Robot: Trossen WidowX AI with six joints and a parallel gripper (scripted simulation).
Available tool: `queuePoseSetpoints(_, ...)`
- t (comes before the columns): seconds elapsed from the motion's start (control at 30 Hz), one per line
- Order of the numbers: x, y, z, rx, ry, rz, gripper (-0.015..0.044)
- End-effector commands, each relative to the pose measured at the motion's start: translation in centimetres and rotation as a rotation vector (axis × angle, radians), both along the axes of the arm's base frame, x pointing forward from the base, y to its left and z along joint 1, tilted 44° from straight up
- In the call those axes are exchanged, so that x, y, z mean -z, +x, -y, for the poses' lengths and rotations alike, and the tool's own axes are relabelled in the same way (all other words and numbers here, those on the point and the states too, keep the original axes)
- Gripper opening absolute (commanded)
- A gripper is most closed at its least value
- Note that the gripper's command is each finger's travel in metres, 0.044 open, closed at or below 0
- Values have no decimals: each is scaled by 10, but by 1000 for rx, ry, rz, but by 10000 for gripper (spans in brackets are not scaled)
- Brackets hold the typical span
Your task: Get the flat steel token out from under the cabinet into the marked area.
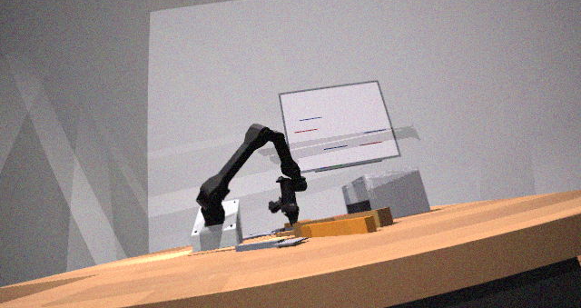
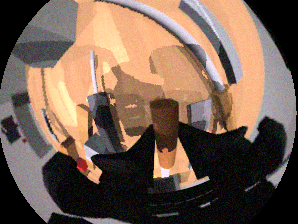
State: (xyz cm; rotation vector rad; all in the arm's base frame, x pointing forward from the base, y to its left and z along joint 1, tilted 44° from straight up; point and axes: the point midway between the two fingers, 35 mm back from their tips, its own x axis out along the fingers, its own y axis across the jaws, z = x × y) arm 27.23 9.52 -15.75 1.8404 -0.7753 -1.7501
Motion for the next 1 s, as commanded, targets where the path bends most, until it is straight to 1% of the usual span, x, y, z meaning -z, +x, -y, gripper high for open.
queuePoseSetpoints(0.0, 1, 7, -1, 2, 4, 1, 0)
queuePoseSetpoints(0.97, -2, 43, 0, 2, 3, 3, 0)
